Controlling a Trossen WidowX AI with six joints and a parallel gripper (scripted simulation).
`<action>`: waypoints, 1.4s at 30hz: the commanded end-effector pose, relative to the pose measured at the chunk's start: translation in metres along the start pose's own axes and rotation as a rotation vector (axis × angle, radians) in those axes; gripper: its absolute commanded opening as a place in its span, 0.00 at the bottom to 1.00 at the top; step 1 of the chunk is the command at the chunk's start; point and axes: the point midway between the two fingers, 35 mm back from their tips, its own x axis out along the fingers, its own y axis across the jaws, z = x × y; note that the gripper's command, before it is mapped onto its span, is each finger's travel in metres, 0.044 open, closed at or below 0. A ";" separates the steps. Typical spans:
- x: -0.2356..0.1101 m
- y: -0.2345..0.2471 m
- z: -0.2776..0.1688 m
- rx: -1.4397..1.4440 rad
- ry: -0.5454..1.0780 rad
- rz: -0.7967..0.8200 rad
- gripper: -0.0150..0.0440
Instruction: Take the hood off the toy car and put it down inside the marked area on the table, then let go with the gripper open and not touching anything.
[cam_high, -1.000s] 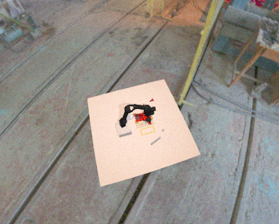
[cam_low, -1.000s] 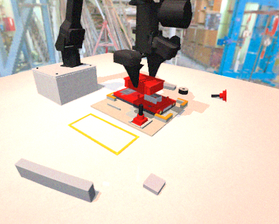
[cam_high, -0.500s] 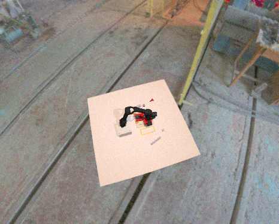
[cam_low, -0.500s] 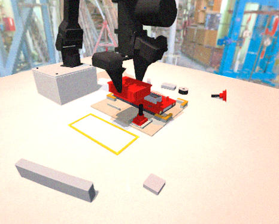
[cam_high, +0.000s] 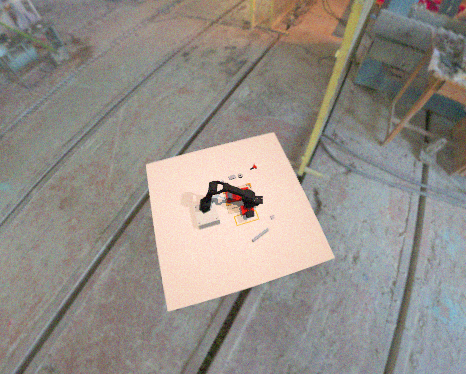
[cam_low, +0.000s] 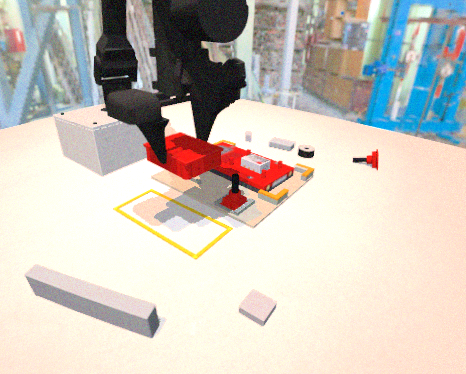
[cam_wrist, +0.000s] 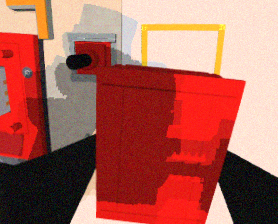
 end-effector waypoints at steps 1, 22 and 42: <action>-0.001 -0.015 -0.005 -0.001 0.001 -0.005 0.25; 0.007 -0.028 -0.009 0.001 0.001 -0.006 0.25; 0.021 -0.029 -0.008 0.001 0.001 -0.006 0.25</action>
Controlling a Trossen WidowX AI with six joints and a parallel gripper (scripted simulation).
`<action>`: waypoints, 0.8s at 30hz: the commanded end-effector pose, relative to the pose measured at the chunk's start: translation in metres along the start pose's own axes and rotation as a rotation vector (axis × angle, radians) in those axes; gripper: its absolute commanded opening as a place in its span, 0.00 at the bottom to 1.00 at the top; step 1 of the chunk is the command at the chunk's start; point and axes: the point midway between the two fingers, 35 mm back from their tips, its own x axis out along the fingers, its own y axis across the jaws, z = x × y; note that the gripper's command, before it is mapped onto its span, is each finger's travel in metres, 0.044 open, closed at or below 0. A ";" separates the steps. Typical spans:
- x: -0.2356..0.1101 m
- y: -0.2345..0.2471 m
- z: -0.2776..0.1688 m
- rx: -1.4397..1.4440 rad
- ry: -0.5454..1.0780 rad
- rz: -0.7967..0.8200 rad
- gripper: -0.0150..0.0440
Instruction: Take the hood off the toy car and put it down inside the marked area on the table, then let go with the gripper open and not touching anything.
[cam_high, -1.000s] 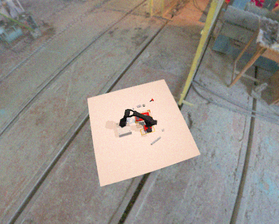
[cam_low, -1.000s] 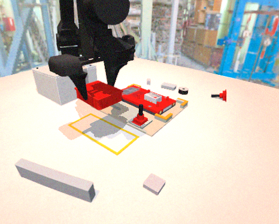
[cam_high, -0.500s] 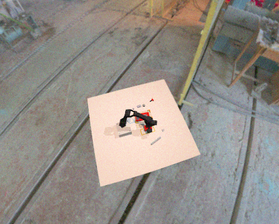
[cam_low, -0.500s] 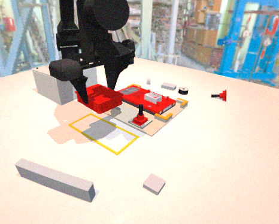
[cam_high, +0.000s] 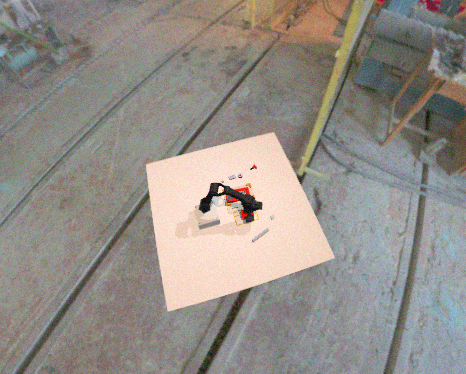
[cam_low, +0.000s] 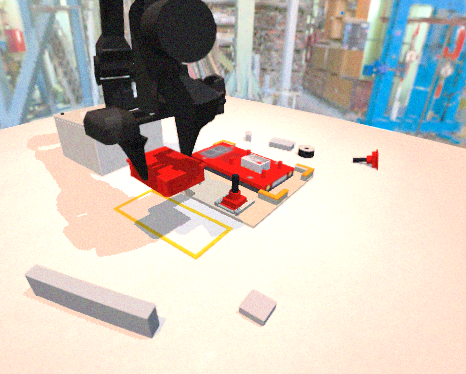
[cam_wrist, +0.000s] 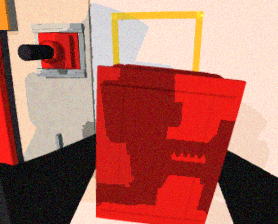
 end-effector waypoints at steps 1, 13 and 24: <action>0.004 0.000 -0.001 -0.005 0.006 -0.002 0.25; 0.013 -0.001 -0.001 -0.005 0.006 -0.002 0.25; 0.020 -0.001 -0.001 -0.005 0.006 -0.002 0.25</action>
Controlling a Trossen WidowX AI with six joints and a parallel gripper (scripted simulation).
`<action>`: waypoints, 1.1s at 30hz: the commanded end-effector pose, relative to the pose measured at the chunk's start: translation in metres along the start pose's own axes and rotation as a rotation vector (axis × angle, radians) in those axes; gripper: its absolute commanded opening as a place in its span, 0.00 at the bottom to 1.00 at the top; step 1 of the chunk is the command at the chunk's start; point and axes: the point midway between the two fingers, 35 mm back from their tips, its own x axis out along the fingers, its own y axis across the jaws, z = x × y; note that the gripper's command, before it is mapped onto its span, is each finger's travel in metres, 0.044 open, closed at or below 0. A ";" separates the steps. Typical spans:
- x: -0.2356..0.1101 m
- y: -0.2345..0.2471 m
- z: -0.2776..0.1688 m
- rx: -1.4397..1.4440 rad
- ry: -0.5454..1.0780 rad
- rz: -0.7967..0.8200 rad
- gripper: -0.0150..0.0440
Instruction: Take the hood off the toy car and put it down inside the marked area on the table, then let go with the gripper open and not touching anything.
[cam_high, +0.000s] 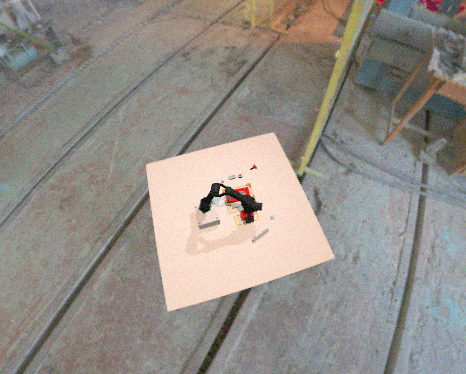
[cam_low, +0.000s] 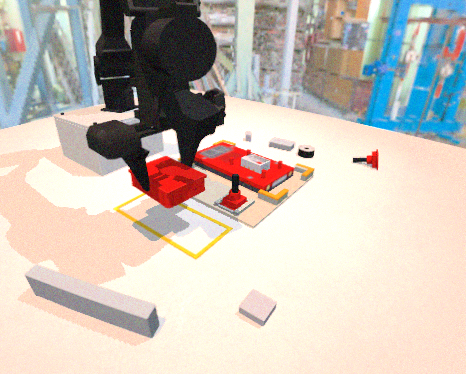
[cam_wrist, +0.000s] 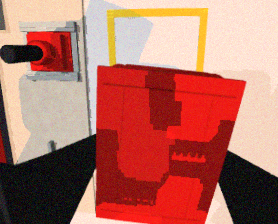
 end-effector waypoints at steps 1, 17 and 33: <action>0.004 0.000 -0.001 -0.005 0.006 -0.002 0.25; 0.015 0.000 -0.002 -0.005 0.006 -0.002 0.25; 0.026 0.000 -0.003 -0.005 0.006 -0.002 0.25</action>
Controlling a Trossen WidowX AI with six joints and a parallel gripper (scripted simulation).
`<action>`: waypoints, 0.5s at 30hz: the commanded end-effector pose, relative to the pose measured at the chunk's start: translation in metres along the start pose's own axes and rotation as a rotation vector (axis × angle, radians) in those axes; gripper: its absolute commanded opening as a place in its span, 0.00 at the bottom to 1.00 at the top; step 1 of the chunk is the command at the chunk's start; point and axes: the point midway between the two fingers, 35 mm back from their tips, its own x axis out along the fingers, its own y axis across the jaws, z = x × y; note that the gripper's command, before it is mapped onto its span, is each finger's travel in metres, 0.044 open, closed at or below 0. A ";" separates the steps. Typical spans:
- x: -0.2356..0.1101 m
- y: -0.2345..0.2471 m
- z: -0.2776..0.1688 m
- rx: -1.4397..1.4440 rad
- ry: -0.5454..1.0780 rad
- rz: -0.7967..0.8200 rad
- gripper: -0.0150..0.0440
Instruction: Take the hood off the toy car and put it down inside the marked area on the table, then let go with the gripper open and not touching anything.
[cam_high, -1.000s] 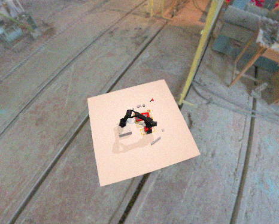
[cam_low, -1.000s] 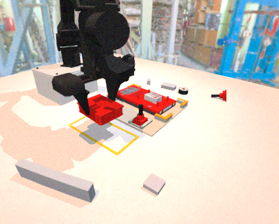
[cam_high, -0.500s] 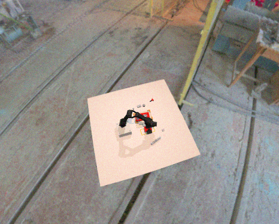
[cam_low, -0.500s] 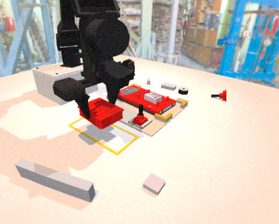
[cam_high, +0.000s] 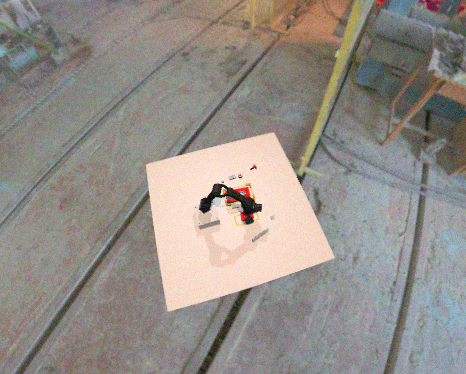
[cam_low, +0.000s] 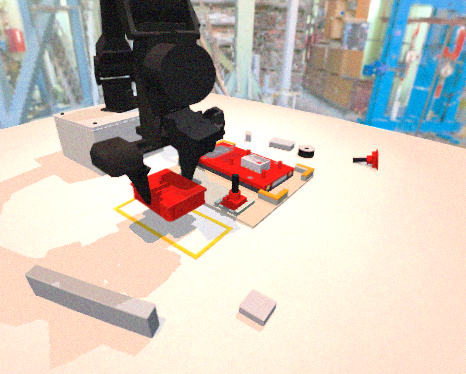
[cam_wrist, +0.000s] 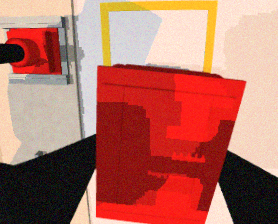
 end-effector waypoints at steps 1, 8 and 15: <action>0.004 0.000 -0.002 -0.005 0.006 -0.002 0.25; 0.009 0.000 -0.002 -0.005 0.006 -0.002 0.25; 0.014 0.000 -0.003 -0.005 0.006 -0.002 0.25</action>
